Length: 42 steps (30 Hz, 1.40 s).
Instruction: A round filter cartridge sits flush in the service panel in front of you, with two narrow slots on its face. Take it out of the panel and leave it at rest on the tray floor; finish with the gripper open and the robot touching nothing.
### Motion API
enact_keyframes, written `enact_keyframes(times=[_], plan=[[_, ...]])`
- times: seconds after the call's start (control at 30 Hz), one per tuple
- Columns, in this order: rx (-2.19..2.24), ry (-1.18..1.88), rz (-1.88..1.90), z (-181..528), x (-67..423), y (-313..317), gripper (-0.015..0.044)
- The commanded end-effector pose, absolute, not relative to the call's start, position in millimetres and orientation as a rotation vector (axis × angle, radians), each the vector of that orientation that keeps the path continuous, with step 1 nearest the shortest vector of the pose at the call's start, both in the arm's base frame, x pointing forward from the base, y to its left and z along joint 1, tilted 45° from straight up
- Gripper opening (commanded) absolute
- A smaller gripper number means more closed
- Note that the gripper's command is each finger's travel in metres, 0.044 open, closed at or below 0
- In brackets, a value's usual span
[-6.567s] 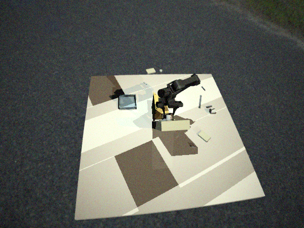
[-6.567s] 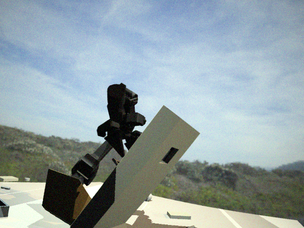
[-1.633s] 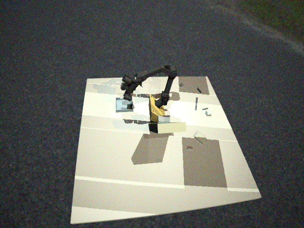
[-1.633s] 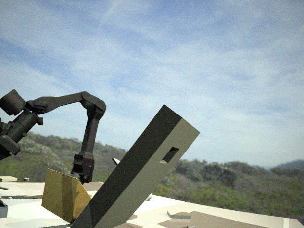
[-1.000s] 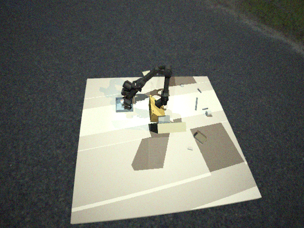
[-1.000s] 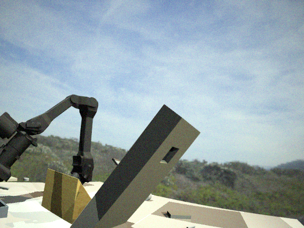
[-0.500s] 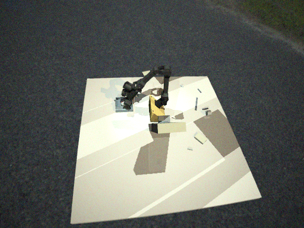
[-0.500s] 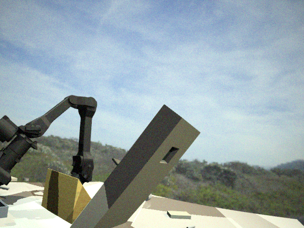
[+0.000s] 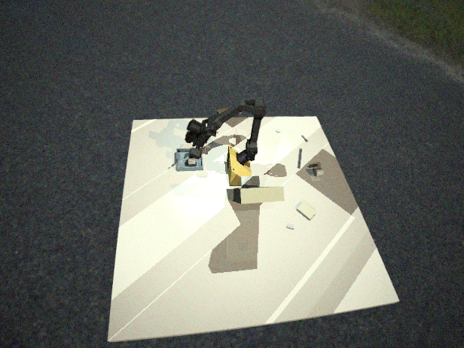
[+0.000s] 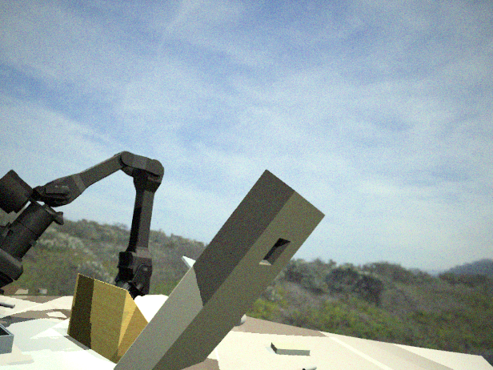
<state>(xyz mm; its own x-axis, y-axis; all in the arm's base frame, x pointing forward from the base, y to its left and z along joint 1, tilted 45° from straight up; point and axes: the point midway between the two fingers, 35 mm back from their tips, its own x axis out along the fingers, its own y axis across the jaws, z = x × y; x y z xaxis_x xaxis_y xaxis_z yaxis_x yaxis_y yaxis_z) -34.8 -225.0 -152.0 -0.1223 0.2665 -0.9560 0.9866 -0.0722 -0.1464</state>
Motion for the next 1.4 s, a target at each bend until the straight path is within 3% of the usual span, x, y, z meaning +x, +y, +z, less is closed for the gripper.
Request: enact_keyframes(times=[0.0, 1.37], plan=[[1.392, 1.44, -1.259, -127.4, -32.7, -250.9, 0.044], [1.383, 1.44, -1.262, -140.3, -34.3, -243.2, 0.044]])
